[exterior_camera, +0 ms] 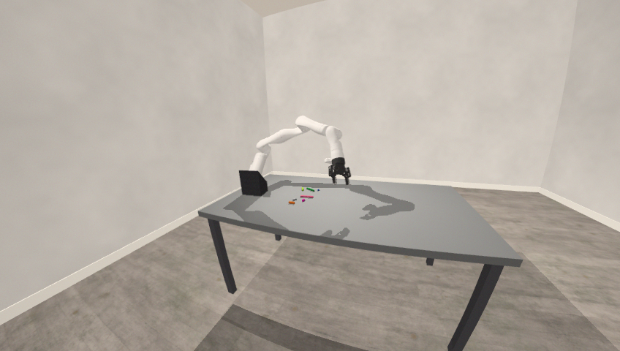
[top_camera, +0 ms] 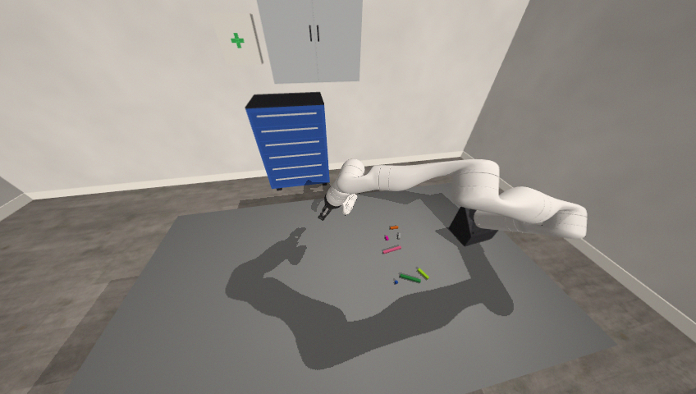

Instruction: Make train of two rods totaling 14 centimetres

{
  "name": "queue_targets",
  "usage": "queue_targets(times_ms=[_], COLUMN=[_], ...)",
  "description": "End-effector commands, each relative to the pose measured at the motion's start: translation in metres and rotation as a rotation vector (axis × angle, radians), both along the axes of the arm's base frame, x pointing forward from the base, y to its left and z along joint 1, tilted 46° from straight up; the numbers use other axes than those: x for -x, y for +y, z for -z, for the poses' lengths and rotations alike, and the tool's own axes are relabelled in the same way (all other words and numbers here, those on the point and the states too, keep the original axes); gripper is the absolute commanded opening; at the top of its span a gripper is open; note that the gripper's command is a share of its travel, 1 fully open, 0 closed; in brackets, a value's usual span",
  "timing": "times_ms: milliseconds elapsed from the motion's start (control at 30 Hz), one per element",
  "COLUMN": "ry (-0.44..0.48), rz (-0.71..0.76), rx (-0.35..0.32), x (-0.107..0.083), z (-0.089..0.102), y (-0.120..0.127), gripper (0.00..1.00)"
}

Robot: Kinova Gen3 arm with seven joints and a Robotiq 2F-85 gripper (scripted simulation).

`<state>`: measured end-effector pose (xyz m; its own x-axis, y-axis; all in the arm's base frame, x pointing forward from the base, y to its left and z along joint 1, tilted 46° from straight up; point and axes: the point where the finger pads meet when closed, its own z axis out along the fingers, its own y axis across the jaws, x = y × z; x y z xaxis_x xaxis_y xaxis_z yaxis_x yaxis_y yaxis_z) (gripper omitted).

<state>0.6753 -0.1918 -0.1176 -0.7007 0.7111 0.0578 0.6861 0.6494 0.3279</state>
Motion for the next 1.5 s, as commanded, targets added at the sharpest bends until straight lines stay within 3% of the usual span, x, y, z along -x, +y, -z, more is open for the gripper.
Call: queue_targets(times_ms=[0,867,1133,1467], ry=[-0.002,0.024,0.083,0.288], rz=[0.002,0.049,0.138,0.447], rx=[0.001,-0.022,-0.07,-0.206], x=[-0.001,0.008,0.027,0.09], z=[-0.001,0.0,0.006,0.019], y=[-0.002,0.001,0.01,0.037], gripper=[1.0,1.0,1.0,1.0])
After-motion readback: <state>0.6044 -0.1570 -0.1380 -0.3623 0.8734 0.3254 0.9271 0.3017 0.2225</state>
